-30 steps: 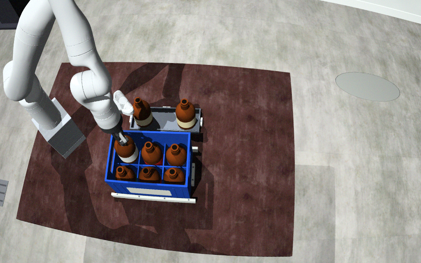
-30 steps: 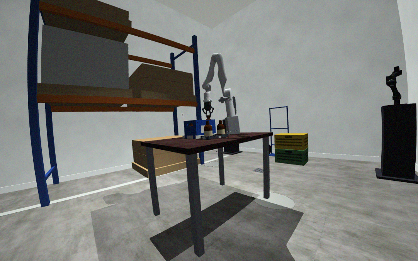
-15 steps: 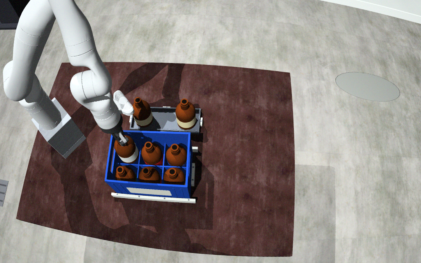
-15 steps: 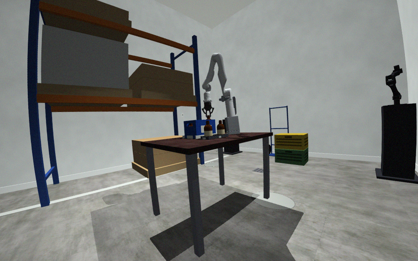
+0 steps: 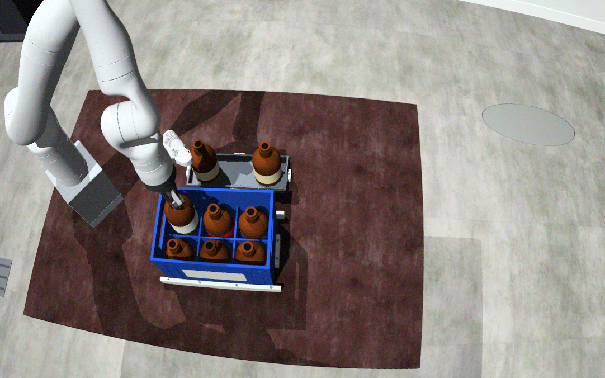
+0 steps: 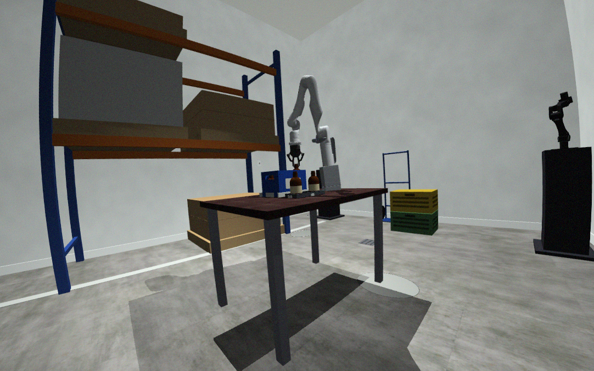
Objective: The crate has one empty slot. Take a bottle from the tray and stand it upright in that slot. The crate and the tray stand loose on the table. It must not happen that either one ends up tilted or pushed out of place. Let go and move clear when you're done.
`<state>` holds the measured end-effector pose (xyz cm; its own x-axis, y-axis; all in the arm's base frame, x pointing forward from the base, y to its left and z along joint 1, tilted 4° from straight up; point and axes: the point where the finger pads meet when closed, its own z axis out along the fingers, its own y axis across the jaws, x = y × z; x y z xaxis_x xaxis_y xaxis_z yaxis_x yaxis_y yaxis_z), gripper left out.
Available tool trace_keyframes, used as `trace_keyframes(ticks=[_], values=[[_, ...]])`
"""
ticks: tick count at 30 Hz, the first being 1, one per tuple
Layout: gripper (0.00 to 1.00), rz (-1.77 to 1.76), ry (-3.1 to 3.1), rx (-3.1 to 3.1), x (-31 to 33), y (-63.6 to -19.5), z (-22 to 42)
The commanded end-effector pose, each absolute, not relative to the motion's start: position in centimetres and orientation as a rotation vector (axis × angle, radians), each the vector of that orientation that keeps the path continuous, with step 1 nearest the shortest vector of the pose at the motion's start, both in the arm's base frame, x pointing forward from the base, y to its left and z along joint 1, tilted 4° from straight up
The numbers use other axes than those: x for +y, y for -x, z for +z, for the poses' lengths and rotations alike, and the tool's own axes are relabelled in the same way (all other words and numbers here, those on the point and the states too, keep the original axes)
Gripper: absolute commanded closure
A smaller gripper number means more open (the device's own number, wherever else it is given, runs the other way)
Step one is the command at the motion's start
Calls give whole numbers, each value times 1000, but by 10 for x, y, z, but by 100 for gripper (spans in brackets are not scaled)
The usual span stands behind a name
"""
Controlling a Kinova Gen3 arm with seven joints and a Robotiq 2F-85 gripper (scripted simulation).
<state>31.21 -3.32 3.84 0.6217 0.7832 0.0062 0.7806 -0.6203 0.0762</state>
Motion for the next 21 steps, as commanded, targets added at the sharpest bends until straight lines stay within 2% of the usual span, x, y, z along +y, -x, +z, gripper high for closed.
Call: trace_keyframes(ticks=[1,21], values=[[100,61,-2769,1337,-33,-312,39],[100,61,-2769,1337,-34,-313,28]])
